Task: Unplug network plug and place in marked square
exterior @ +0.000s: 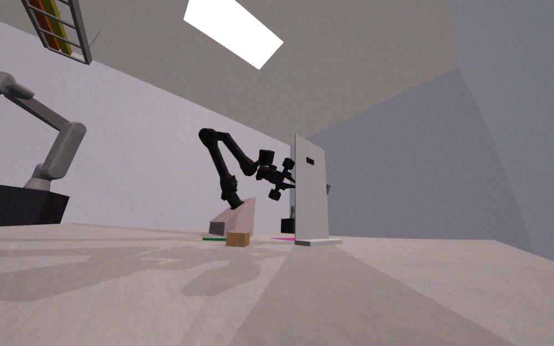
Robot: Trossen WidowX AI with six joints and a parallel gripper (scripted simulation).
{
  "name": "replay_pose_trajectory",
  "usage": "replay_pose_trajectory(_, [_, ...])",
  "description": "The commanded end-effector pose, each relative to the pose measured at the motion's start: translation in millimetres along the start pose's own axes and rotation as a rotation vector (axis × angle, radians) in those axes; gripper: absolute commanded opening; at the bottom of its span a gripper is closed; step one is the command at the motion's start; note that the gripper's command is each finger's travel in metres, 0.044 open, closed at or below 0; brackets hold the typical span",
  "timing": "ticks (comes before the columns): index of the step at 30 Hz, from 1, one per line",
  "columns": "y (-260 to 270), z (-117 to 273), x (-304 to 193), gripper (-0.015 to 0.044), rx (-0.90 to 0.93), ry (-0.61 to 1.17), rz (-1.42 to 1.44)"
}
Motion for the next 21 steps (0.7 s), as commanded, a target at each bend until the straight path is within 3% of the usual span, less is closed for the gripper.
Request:
replay_pose_trajectory(1, [-13, -8, -3, 0.0000, -0.074, -0.012, 0.000])
replay_pose_trajectory(21, [-83, -27, -13, 0.0000, -0.414, -0.084, 0.026])
Point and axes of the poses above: the point midway between the two fingers, 35 mm back from their tips, its own z axis back along the fingers, its own y axis across the jaws, x = y × z, the point moved 4 cm from there along z, back along the fingers, and after that the axes turned 13 degrees about -z, right-handed, at the moved point
